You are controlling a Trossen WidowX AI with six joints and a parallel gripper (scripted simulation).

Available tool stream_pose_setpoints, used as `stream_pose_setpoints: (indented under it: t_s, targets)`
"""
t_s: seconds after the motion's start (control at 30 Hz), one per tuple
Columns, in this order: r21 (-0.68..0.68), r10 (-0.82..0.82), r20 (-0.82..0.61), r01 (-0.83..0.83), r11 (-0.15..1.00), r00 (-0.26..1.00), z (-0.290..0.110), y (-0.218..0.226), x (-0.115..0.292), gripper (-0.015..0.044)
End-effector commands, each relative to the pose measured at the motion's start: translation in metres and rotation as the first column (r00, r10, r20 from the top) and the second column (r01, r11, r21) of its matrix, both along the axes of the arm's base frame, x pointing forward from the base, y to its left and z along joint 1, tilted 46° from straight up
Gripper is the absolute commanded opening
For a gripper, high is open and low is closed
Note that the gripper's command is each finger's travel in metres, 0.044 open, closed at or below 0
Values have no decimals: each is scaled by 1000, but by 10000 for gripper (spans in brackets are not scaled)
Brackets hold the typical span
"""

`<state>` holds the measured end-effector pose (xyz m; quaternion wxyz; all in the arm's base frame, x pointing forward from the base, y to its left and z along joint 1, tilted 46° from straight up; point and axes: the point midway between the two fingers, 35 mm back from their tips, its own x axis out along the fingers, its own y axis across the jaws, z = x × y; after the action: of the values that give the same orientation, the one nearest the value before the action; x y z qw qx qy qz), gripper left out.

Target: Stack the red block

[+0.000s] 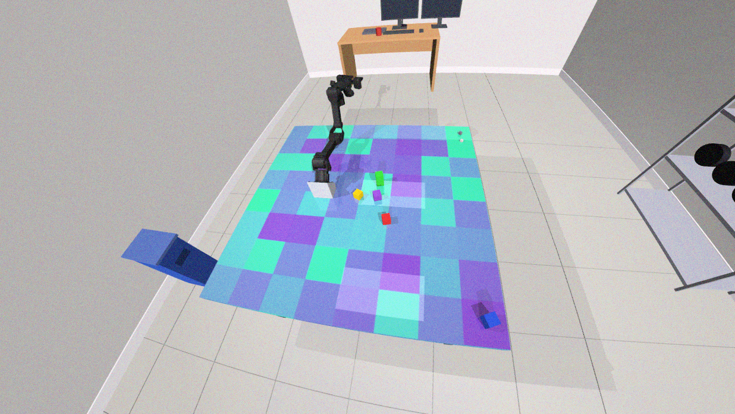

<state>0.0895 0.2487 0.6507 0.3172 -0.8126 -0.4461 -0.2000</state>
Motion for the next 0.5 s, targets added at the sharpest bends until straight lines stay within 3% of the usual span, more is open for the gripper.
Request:
stream_pose_setpoints:
  t_s: [0.0,0.27,0.47]
  targets:
    - [5,0,4,0,1000,1000,1,-3,-1,426]
    - [291,-10,75,-13,956,997,55,-121,-21,440]
    - [551,6,52,-34,834,999,78,-233,-17,440]
